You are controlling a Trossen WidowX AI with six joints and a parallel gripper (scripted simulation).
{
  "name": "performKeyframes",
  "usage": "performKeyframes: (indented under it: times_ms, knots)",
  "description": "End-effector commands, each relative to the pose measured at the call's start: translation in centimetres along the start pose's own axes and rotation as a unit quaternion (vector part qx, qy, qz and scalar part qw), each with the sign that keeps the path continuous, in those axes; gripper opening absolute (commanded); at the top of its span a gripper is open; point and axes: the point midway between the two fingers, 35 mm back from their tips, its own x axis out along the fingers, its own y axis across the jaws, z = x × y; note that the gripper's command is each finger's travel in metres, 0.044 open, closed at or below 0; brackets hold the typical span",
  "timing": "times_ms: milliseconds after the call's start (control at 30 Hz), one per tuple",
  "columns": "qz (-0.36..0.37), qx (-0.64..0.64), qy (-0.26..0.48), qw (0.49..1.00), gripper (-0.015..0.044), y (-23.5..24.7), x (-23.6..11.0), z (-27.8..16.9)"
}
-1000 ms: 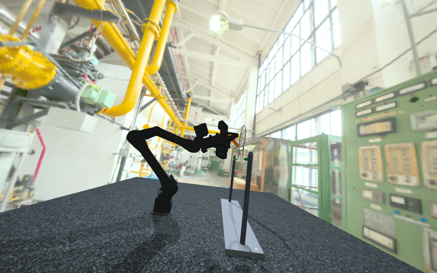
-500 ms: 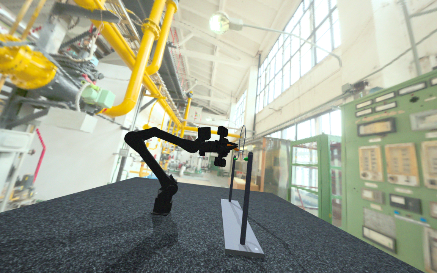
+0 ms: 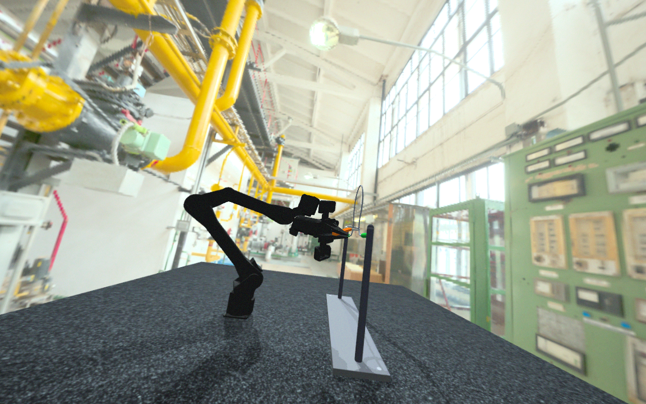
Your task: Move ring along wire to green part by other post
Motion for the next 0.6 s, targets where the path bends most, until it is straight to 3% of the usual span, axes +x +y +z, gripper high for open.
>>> performKeyframes:
  times_ms: [0,567]
  knots:
    - [0.028,0.039,0.002,0.999,-0.015,1.2,-0.1,0.2]
    - [0.157,0.206,0.009,0.966,-0.015,7.3,-1.4,1.6]
